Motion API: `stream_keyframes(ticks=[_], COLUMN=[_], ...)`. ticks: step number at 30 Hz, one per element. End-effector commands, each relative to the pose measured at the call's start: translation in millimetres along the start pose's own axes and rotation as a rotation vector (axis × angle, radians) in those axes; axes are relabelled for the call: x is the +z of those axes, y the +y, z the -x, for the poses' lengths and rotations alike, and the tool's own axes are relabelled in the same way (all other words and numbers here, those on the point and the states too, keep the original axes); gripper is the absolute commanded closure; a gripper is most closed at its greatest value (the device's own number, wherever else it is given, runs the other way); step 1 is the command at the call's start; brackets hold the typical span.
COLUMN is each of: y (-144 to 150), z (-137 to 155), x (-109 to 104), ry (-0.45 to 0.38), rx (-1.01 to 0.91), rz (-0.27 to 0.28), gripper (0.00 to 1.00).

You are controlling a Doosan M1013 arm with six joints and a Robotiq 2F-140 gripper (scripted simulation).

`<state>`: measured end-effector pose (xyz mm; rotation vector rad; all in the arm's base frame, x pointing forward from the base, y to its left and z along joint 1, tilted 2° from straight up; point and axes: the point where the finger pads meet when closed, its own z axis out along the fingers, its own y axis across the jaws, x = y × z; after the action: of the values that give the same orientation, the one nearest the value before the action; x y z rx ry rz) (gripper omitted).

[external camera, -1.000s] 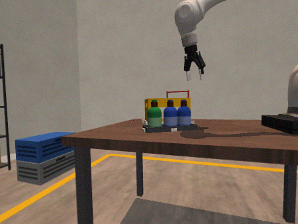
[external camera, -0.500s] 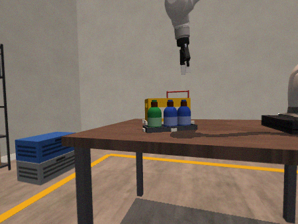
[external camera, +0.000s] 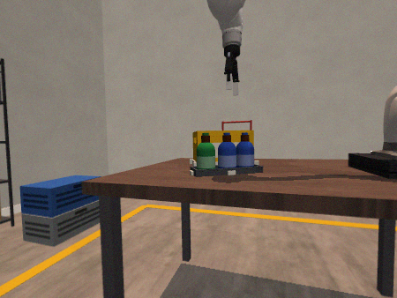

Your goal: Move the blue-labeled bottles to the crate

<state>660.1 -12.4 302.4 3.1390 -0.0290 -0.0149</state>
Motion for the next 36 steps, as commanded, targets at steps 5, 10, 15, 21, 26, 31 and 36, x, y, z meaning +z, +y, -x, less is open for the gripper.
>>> stream_keyframes(ticks=[5,10,15,21,26,31,36], y=[55,68,68,68,68,68,68], z=[-75,-89,-89,-89,-89,-89,-89], x=[91,111,112,112,112,112,112], ry=[-0.006,-0.008,-0.008,-0.008,-0.008,-0.008,-0.008], rx=[0.234,0.257,0.259,0.259,0.259,0.259,0.259], rz=[-0.022,-0.024,-0.024,-0.024,-0.024,-0.024,-0.024], gripper=[0.00,0.00,1.00,1.00,1.00,1.00,1.00])
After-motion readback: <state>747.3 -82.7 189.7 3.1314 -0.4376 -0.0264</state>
